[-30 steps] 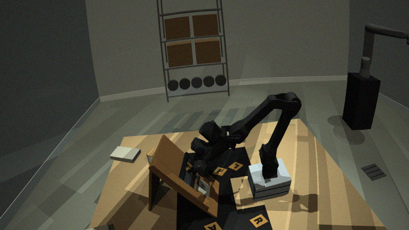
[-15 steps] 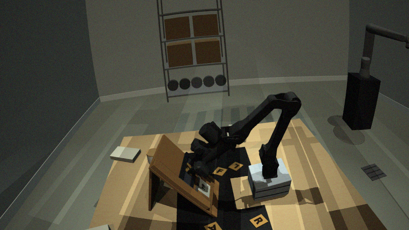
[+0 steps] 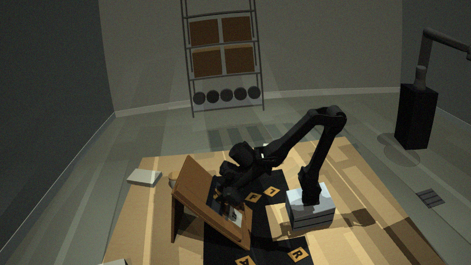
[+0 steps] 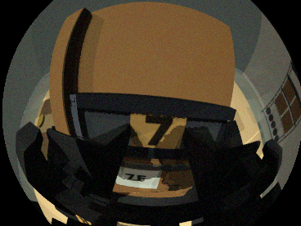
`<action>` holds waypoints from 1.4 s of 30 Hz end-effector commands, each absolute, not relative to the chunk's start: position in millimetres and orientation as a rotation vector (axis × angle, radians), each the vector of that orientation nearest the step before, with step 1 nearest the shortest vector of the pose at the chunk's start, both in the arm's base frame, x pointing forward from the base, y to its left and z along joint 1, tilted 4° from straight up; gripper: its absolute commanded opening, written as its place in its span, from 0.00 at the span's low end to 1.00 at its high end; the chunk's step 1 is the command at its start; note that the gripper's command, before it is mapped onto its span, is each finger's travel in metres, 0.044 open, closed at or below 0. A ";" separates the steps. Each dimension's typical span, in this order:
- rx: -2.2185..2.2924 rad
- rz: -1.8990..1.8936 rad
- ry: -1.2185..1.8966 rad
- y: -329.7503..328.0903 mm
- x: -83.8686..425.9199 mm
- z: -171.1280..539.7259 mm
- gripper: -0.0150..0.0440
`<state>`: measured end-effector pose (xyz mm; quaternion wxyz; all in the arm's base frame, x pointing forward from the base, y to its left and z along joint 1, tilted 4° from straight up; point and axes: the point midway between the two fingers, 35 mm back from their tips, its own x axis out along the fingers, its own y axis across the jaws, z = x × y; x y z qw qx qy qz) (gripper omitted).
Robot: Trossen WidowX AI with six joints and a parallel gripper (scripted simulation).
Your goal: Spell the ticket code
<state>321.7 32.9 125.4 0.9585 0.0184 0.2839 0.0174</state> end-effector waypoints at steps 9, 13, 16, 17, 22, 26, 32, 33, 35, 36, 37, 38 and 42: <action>0.040 0.030 0.577 37.8 321.9 125.2 0.25; 0.040 0.030 0.577 39.7 321.9 125.2 0.25; 0.041 0.030 0.577 41.2 321.9 125.2 0.25; 0.041 0.030 0.577 41.7 321.9 125.3 0.25; 0.041 0.030 0.577 44.2 322.0 125.4 0.25; 0.041 0.030 0.577 46.2 322.0 125.5 0.25; 0.041 0.030 0.577 49.2 322.0 125.7 0.25; 0.042 0.031 0.577 49.6 322.0 125.8 0.25; 0.042 0.031 0.577 50.7 322.0 125.9 0.25; 0.042 0.031 0.577 51.2 322.0 125.9 0.25; 0.042 0.031 0.577 51.7 321.9 125.9 0.25; 0.042 0.031 0.577 52.1 321.9 126.0 0.25; 0.042 0.031 0.577 54.2 321.9 126.1 0.25</action>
